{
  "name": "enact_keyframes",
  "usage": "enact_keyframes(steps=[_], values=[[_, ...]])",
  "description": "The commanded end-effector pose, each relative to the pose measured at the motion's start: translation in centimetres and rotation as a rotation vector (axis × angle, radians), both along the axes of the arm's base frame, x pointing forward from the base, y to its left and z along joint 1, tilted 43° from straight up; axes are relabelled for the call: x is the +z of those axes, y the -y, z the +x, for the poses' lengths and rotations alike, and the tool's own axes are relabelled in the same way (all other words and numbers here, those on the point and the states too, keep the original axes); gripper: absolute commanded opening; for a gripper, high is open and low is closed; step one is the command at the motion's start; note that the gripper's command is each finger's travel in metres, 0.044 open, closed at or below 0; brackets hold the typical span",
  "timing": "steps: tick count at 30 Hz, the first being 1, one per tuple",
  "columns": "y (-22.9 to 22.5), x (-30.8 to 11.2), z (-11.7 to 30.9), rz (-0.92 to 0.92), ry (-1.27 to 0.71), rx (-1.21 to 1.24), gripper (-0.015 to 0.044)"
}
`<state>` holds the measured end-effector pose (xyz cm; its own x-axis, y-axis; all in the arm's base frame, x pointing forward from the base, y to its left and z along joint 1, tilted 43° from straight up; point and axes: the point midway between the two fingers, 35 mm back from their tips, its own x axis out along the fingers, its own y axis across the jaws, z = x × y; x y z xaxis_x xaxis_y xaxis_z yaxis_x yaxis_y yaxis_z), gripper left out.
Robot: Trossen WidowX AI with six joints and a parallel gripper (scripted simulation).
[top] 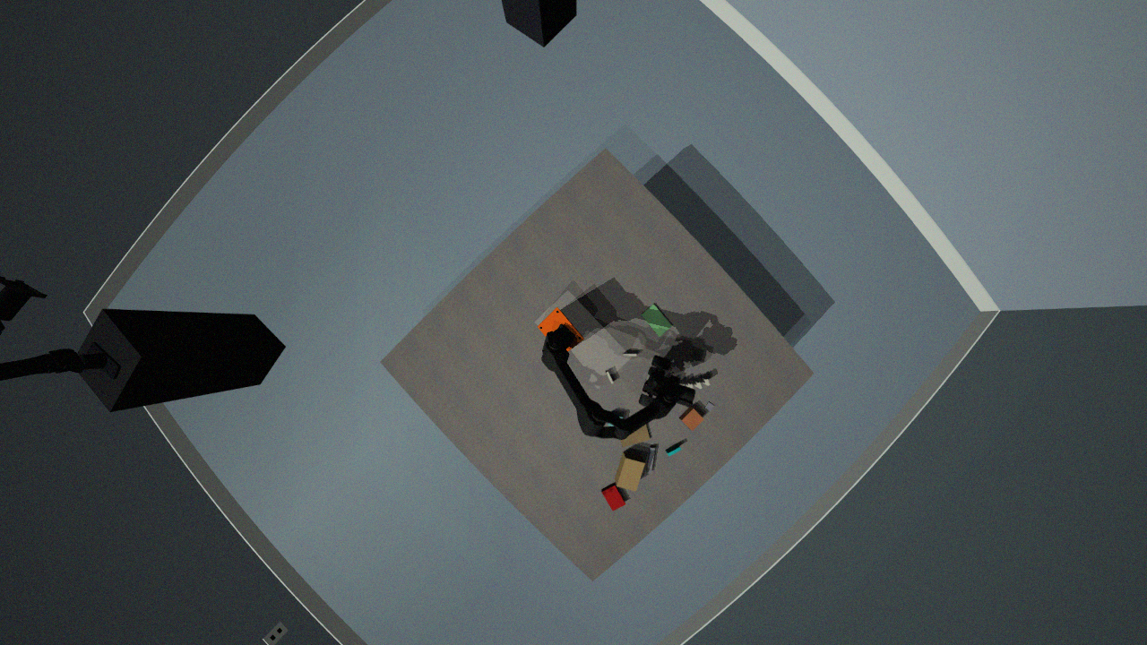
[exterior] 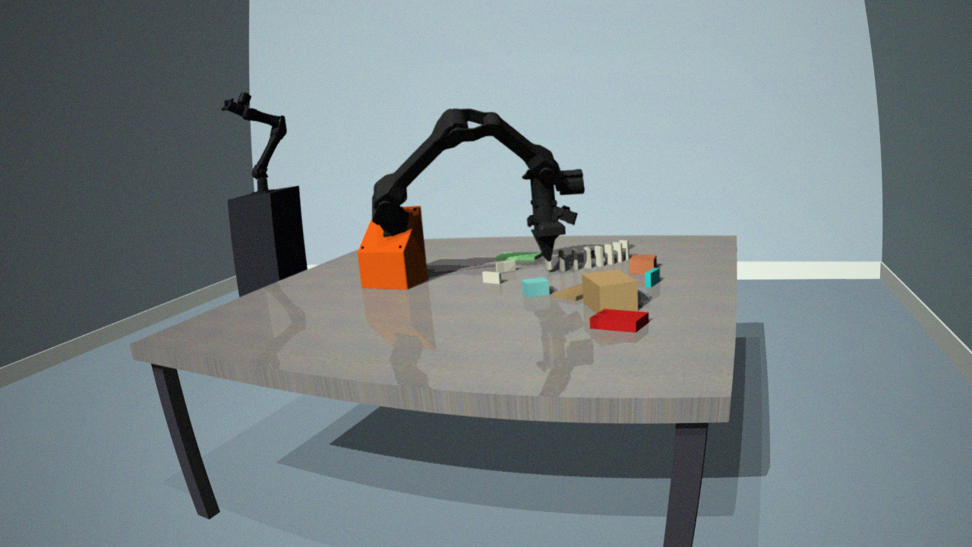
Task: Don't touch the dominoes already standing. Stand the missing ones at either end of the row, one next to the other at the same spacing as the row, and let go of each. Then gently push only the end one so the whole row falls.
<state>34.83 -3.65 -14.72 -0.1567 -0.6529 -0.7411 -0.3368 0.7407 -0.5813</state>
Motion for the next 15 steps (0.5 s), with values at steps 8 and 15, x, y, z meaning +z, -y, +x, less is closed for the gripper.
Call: enact_keyframes(steps=[8,15], values=[[0.22,-0.35,-0.04,-0.004,0.003,0.012,0.0107],[0.22,-0.35,-0.04,-0.004,0.003,0.012,0.0265]])
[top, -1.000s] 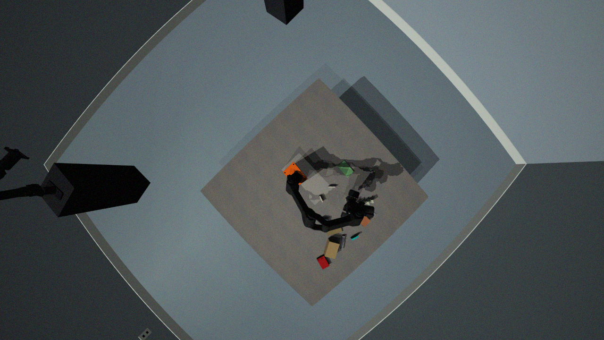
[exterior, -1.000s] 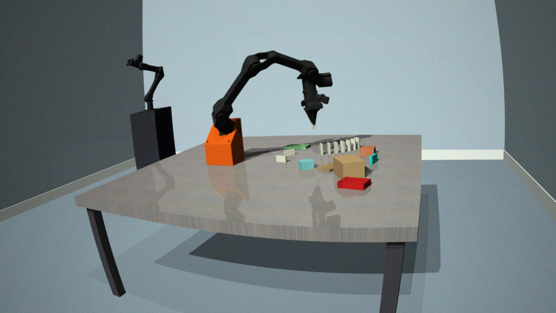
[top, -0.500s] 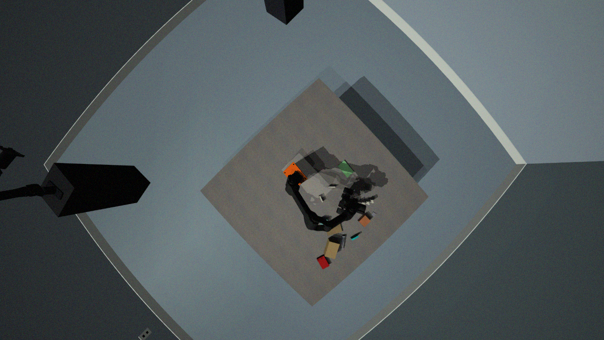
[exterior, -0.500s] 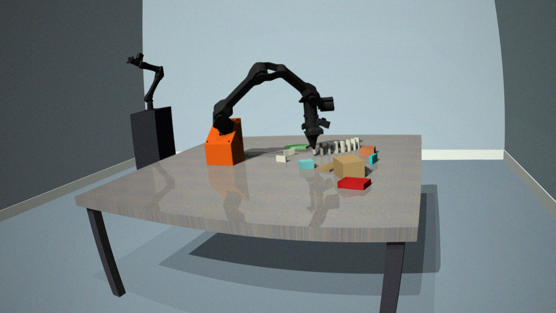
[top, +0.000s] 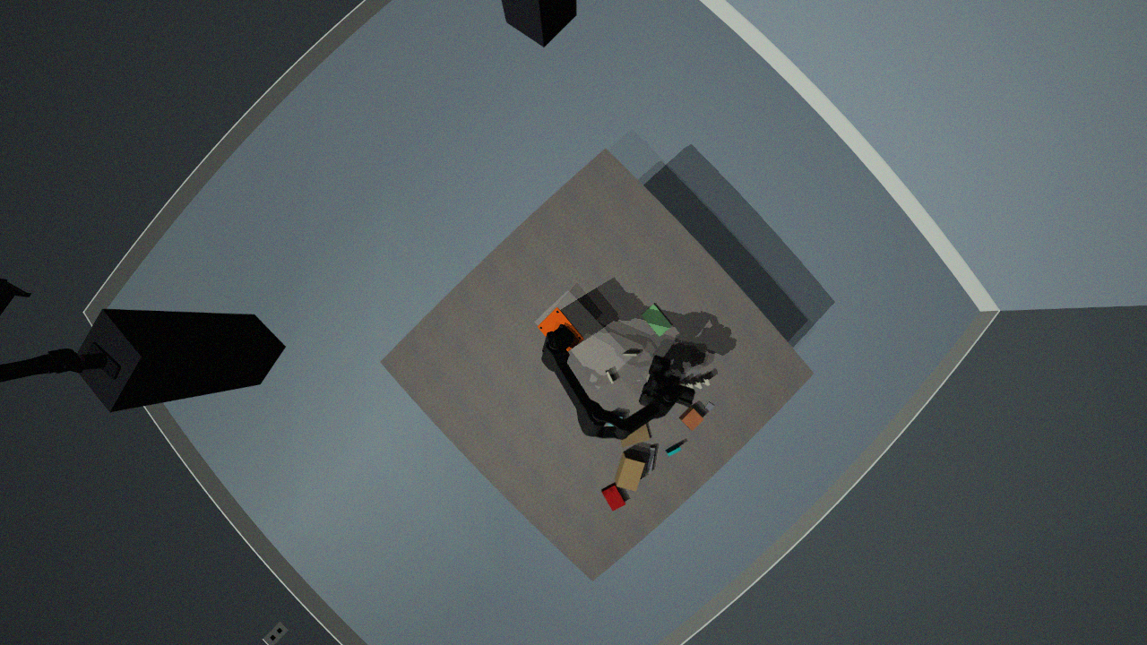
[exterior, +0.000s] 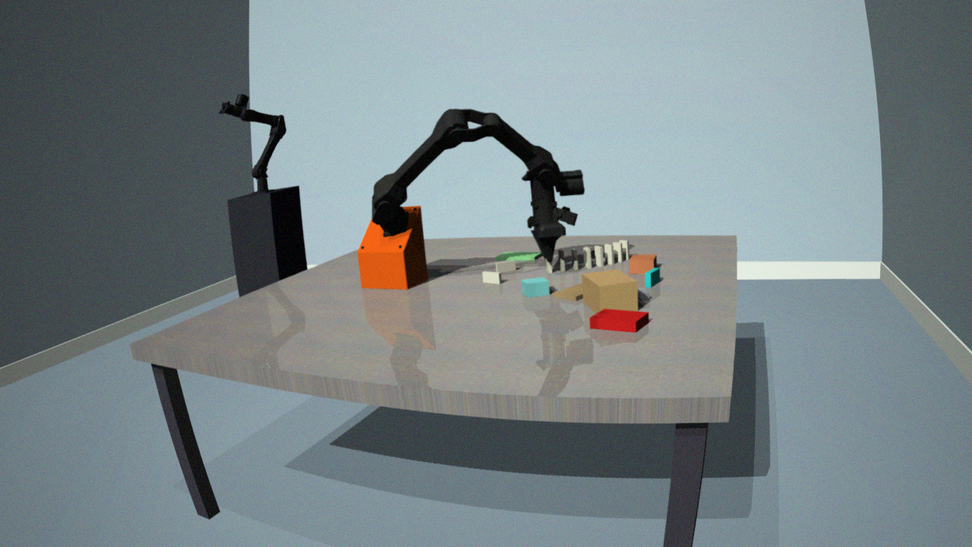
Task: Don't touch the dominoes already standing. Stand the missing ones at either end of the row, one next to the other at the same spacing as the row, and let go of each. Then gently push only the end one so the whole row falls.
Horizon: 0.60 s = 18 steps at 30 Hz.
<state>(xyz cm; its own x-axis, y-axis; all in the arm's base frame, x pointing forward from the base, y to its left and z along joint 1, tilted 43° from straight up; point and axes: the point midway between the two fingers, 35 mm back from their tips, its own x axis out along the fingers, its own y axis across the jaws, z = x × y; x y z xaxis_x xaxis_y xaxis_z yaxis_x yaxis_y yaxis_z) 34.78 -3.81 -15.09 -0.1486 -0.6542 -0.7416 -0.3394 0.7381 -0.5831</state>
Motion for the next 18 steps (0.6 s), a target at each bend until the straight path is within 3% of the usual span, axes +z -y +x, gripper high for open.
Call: enact_keyframes(steps=[1,7,11,18], values=[[0.1,0.0,0.0,-0.004,-0.001,0.004,0.0291],[0.1,0.0,0.0,-0.004,-0.001,0.004,0.0440],[-0.8,0.8,0.4,-0.002,-0.001,0.005,0.0440],[-8.1,8.9,2.0,0.006,0.000,0.001,0.0440]])
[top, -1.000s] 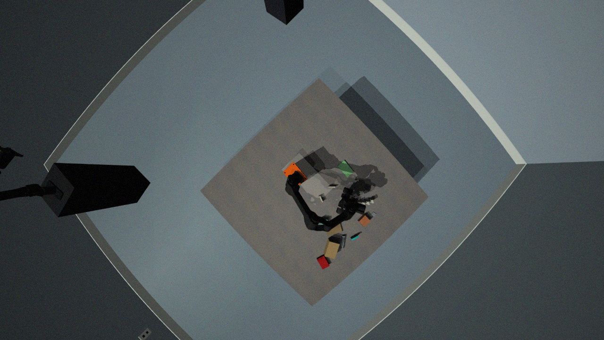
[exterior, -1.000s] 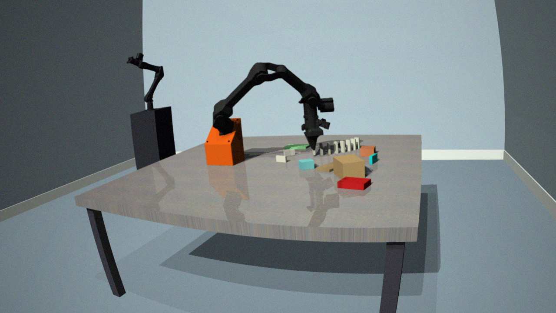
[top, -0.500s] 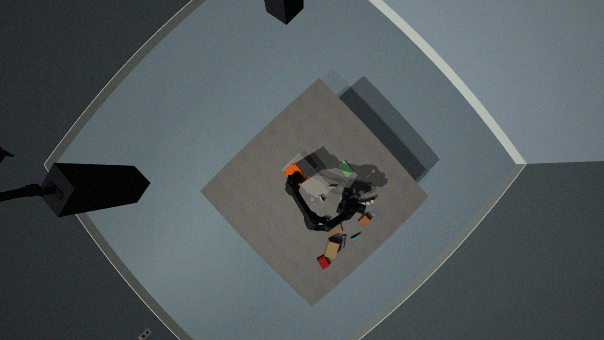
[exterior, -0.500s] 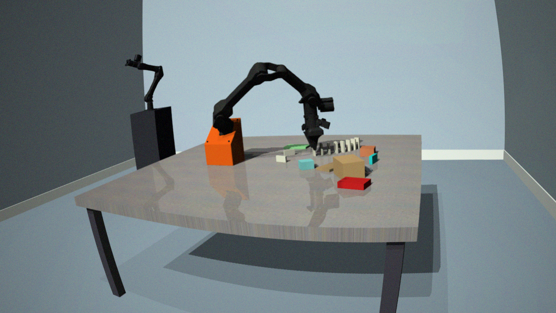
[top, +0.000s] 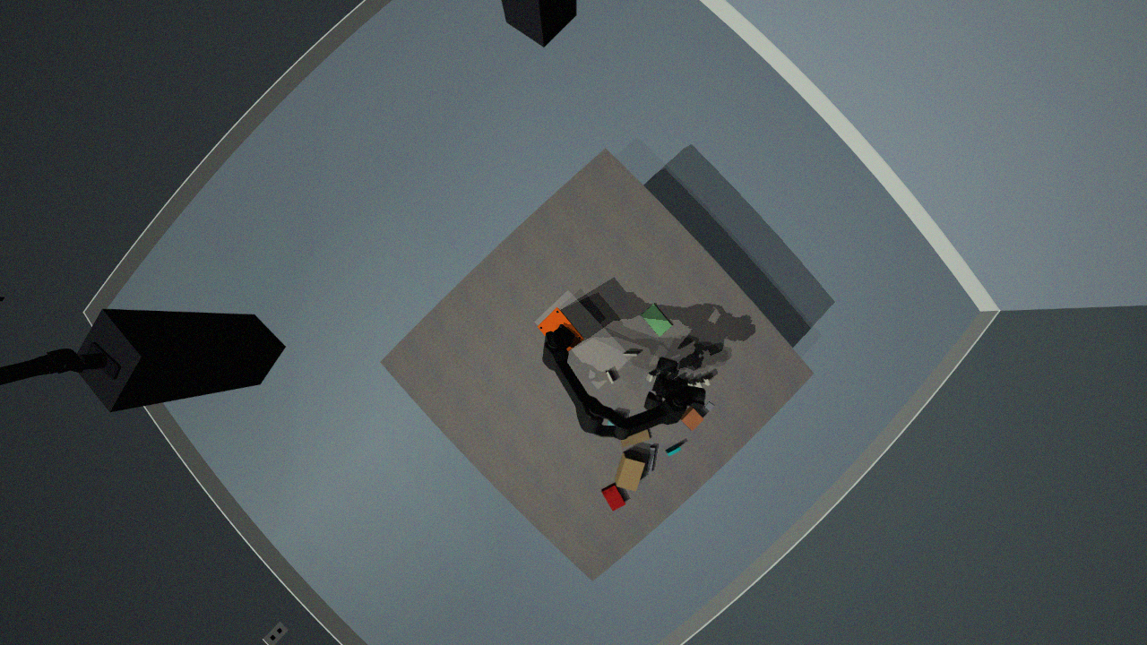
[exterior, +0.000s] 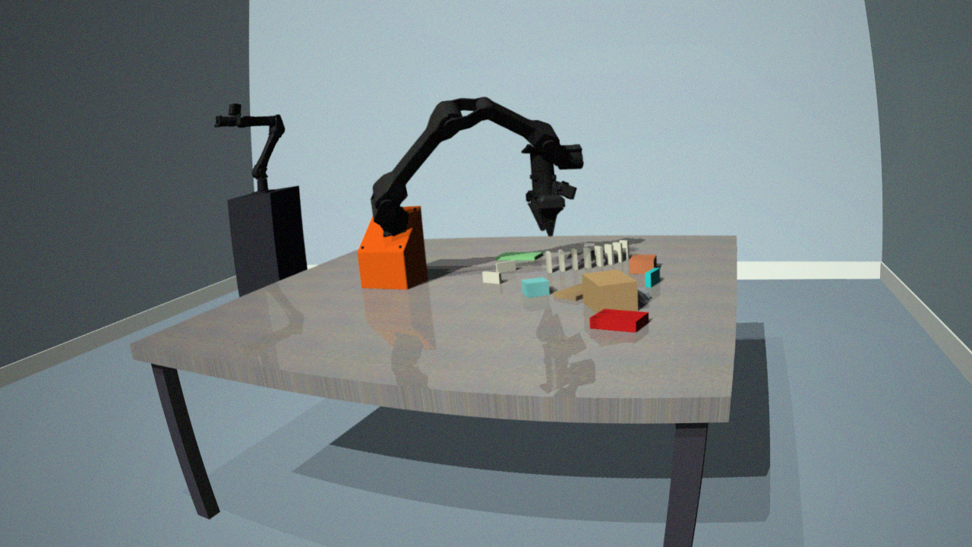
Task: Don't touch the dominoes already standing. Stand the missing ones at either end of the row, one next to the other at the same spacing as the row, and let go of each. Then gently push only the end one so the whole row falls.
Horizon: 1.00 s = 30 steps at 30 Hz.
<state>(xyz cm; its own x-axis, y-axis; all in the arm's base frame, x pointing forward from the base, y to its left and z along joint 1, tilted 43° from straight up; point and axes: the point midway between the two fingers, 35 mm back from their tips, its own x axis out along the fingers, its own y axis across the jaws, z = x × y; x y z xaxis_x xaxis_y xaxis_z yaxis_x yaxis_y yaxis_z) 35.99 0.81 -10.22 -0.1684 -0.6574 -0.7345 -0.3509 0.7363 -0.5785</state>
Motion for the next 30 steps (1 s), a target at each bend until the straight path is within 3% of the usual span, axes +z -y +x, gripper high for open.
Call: enact_keyframes(steps=[1,9,21,25,30], values=[[-4.0,4.6,0.7,0.010,0.024,0.004,0.0440],[-4.1,4.3,0.2,0.013,0.014,0.015,0.0440],[-2.7,-1.9,-10.0,0.051,-0.165,0.215,0.0440],[-2.5,-2.1,-10.2,0.052,-0.168,0.218,0.0440],[0.7,-5.7,-10.8,0.051,-0.168,0.218,0.0440]])
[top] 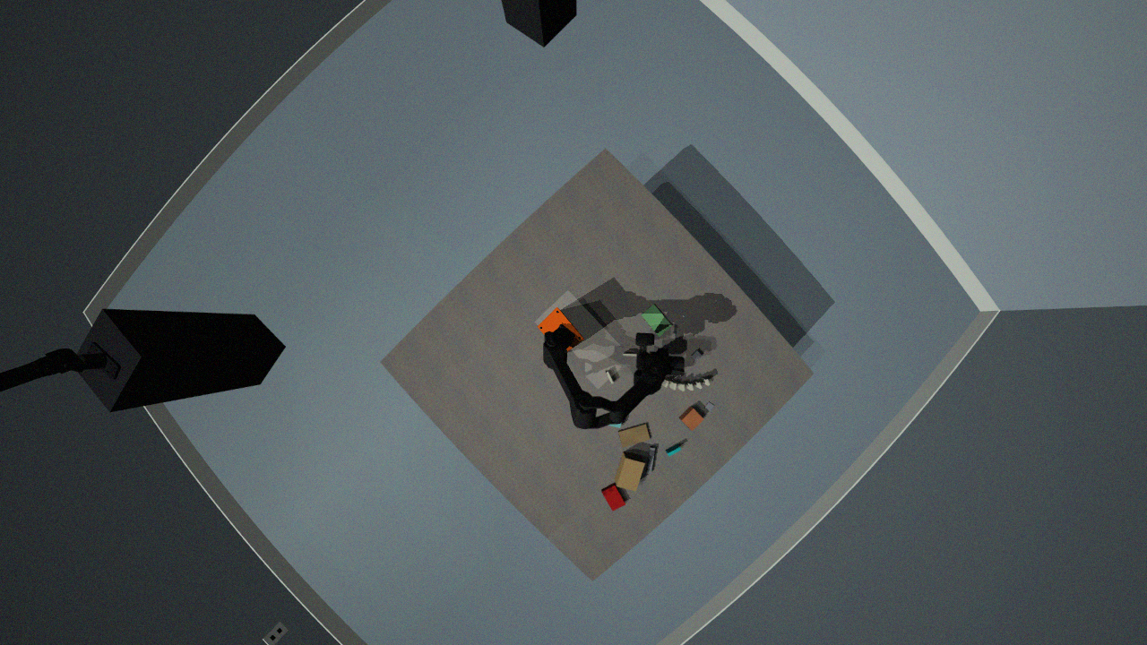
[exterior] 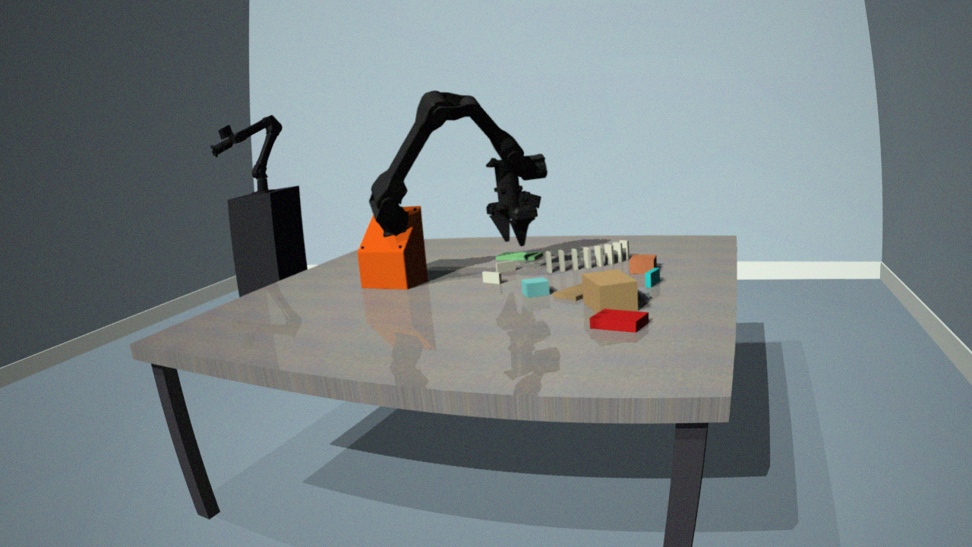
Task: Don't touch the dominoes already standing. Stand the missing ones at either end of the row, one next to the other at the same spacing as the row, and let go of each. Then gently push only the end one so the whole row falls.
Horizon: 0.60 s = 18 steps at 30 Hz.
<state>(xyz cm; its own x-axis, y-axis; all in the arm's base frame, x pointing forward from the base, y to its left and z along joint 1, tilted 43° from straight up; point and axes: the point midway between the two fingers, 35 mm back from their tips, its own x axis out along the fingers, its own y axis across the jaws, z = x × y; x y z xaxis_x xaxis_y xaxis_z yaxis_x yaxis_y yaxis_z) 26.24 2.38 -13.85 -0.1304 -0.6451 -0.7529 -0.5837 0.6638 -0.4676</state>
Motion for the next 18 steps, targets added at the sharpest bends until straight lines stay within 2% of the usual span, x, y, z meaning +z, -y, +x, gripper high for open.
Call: enact_keyframes(steps=[1,18], values=[[2.8,-2.7,-1.3,-0.014,-0.023,-0.004,0.0440],[4.2,-4.4,-1.8,-0.016,-0.023,-0.004,0.0440]])
